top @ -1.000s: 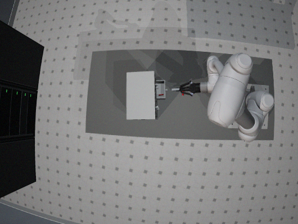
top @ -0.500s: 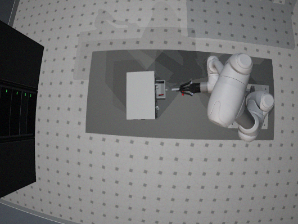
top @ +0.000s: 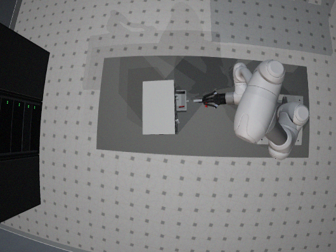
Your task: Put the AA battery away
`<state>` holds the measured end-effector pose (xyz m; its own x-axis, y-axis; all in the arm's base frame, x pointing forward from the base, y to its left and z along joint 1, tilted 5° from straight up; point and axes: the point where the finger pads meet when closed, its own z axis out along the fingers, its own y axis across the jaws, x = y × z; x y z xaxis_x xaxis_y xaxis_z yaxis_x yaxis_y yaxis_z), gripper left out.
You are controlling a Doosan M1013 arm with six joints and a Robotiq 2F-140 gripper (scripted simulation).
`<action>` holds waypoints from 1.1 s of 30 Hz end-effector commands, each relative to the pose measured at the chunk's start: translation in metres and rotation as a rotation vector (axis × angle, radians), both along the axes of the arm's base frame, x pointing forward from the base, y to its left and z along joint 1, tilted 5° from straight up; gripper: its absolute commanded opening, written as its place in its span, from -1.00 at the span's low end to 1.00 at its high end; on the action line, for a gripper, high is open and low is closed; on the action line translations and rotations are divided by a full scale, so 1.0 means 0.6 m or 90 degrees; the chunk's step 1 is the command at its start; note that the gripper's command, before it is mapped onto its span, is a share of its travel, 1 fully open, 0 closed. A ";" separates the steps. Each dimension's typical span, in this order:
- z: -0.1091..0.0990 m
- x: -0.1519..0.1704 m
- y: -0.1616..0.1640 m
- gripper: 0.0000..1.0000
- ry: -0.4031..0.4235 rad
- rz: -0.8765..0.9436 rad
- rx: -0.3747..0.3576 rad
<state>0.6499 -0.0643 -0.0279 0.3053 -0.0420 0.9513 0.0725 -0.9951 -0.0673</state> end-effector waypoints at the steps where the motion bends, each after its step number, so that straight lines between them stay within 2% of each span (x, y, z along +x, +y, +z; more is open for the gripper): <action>1: 0.000 0.000 0.000 -1.00 0.000 0.000 0.000; 18: 0.001 0.015 0.001 -1.00 0.000 0.000 0.000; 33: 0.002 0.049 0.003 -1.00 0.000 0.000 0.000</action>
<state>0.6770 -0.0623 -0.0267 0.3053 -0.0420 0.9513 0.0725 -0.9951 -0.0672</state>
